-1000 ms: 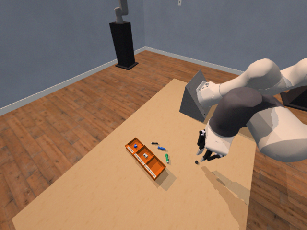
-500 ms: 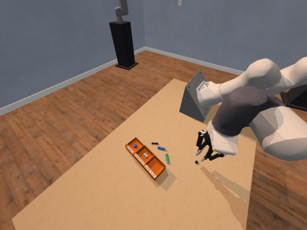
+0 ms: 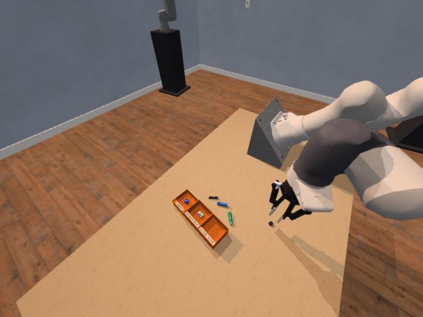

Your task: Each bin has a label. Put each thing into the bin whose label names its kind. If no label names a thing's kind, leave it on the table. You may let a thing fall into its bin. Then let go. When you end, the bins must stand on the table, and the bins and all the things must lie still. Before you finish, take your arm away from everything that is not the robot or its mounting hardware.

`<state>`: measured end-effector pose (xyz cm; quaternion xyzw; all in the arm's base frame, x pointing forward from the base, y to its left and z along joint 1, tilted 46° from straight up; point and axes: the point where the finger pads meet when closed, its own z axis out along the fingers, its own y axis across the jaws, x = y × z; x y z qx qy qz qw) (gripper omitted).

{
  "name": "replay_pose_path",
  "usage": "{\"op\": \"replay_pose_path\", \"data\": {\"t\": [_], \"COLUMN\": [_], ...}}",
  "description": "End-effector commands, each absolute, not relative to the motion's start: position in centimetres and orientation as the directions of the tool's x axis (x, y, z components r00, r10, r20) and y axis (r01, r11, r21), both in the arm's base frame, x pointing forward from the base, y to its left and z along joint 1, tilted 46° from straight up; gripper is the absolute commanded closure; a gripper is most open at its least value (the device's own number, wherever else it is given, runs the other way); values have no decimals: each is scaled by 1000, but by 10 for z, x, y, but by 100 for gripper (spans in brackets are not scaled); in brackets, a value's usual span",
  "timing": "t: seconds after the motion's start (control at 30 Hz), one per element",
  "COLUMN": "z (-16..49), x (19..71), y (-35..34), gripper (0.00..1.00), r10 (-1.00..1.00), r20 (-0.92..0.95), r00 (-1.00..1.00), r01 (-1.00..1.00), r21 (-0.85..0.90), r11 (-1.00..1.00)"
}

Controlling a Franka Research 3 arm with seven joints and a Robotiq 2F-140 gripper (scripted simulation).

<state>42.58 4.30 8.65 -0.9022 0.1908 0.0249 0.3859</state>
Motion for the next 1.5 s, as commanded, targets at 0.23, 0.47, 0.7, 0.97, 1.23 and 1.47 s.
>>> {"op": "replay_pose_path", "data": {"t": [0.23, 0.47, 0.7, 0.97, 1.23, 1.47], "z": [88, 89, 89, 86, 69, 49], "x": [428, 427, 427, 427, 430, 435], "y": [43, 44, 44, 47, 64, 83], "gripper": [81, 81, 81, 81, 81, 81], "r10": [-289, -289, -289, -289, -289, -289], "r20": [-141, -141, -141, -141, -141, -141], "r00": [947, 947, 947, 947, 947, 947], "r01": [-302, -302, -302, -302, -302, -302], "r21": [-702, -702, -702, -702, -702, -702], "r11": [-646, -646, -646, -646, -646, -646]}}
